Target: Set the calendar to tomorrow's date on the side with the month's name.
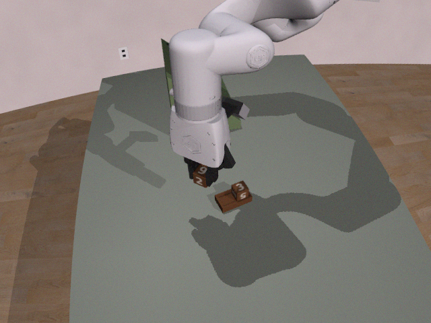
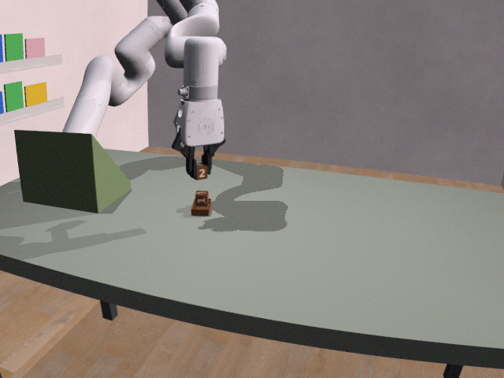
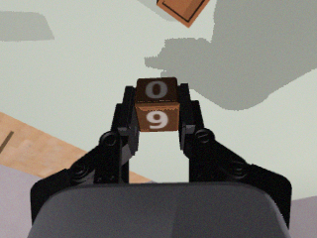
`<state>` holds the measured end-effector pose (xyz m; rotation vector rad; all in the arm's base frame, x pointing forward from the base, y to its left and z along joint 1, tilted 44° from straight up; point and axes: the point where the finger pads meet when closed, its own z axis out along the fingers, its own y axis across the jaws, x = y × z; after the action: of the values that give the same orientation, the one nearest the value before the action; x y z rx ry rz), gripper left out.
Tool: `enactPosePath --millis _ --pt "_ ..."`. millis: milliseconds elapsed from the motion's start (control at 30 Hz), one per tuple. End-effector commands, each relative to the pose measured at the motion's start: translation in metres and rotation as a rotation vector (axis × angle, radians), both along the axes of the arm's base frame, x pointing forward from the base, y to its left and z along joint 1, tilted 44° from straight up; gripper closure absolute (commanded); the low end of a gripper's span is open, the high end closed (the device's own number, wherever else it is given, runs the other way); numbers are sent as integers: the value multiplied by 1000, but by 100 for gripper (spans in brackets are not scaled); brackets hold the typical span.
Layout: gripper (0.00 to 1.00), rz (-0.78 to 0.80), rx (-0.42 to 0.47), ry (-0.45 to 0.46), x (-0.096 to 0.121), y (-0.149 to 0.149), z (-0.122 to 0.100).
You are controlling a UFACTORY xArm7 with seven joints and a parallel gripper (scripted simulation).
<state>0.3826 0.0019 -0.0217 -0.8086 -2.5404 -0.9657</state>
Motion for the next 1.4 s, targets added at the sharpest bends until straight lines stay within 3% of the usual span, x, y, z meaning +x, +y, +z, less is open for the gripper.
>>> enactPosePath --millis 0,100,200,433,1033,1367 --pt "73 114 22 -120 5 -9 -9" --pt "73 139 25 -144 5 -11 -11" --pt "73 233 38 -234 8 -16 -19" --pt "73 354 55 -352 10 -23 -30" --pt "73 363 57 -360 10 -23 -32" --pt "73 363 57 -360 9 -9 -46"
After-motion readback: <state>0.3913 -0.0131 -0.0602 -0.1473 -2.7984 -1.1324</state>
